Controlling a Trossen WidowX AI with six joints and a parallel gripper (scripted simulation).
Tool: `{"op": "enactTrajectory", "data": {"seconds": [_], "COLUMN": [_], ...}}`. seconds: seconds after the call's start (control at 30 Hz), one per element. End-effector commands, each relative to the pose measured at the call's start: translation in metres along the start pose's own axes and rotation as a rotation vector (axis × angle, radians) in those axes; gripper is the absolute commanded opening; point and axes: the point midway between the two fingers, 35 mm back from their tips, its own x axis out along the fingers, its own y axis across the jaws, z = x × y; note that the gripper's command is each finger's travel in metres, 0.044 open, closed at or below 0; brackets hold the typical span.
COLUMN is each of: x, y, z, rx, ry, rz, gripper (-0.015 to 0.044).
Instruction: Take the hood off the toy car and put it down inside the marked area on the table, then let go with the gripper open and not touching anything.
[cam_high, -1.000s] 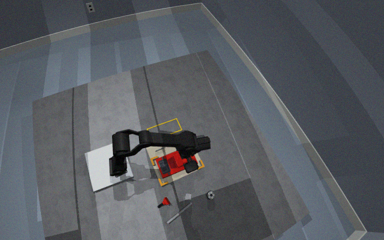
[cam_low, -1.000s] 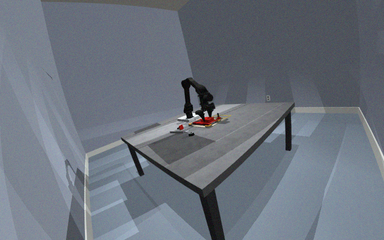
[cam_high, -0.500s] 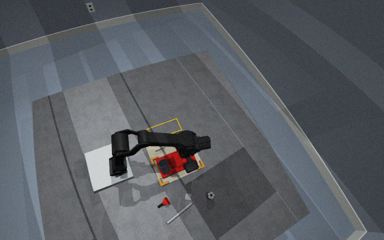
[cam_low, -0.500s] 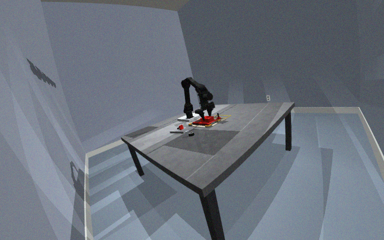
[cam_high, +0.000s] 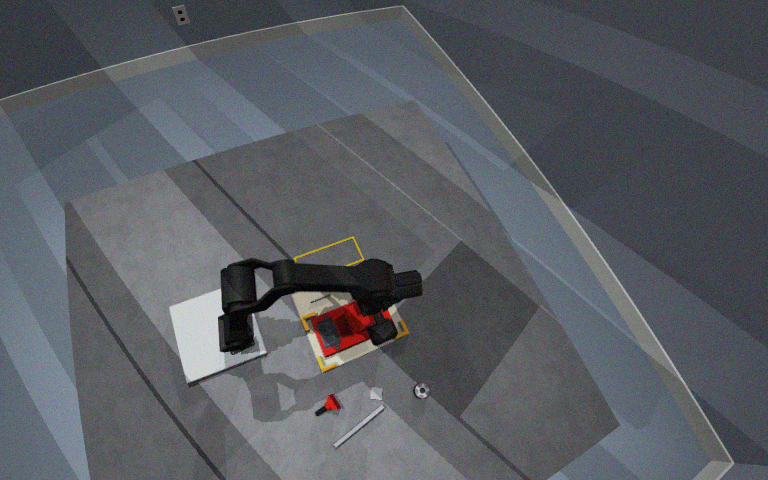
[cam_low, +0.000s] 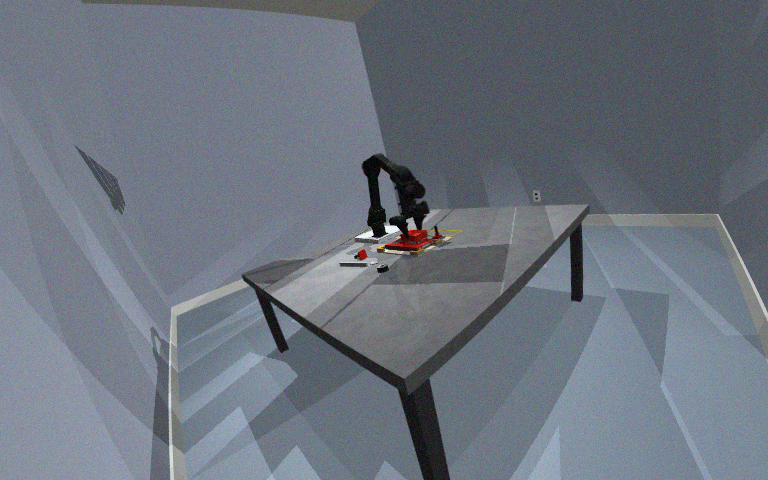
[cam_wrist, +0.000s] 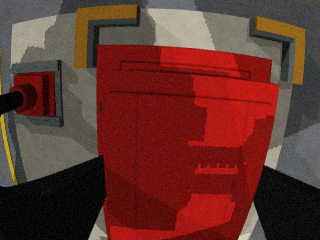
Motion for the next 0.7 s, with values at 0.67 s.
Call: {"op": "enactTrajectory", "data": {"seconds": [0.67], "x": [-0.048], "y": [0.000], "z": [0.002], "rx": [0.000], "ry": [-0.007], "rz": [-0.002], "gripper": [0.0000]}}
